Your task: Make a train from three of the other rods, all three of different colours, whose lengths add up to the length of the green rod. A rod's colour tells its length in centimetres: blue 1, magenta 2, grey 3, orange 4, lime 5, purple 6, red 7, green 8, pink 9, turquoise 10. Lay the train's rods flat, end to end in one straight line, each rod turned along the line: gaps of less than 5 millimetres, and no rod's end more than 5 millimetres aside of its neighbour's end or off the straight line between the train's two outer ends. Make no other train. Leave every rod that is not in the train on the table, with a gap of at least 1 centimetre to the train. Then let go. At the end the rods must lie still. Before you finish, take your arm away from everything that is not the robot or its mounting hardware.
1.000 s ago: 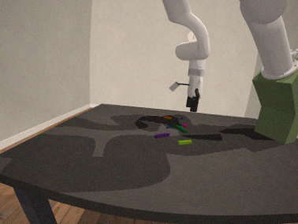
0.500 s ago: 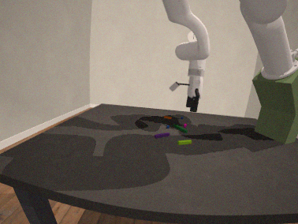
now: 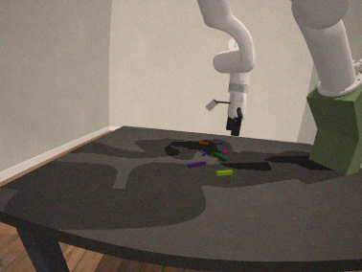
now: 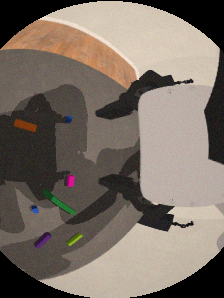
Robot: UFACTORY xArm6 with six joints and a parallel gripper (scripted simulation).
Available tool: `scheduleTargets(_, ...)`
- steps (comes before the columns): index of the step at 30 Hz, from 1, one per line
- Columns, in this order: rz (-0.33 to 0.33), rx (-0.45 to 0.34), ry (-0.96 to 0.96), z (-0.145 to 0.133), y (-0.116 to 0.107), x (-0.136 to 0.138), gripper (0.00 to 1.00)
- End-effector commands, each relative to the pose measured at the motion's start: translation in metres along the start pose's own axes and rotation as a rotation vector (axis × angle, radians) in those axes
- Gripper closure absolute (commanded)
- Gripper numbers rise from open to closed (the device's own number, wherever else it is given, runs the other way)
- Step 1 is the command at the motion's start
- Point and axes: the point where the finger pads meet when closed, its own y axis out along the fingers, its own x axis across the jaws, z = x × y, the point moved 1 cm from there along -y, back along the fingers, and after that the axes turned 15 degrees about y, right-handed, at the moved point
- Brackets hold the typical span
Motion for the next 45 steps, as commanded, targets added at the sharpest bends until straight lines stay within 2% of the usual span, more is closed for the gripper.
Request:
scheduleTargets(1,-0.001,0.001,0.0,0.0,0.0,0.0,0.0)
scheduleTargets(11,-0.001,0.0,-0.037,0.002,0.0,-0.002,0.0)
scheduleTargets(25,-0.002,-0.01,-0.494,0.02,0.002,-0.027,0.0)
scheduleTargets(27,-0.002,-0.01,-0.494,0.02,0.002,-0.027,0.0)
scheduleTargets(28,-0.002,-0.011,-0.582,0.023,0.002,-0.032,0.0)
scheduleTargets(42,0.0,-0.012,-0.982,0.038,0.002,-0.057,0.0)
scheduleTargets(44,0.0,-0.012,-0.982,0.038,0.002,-0.057,0.0)
scheduleTargets(45,0.0,-0.011,-1.07,0.041,0.002,-0.063,0.0)
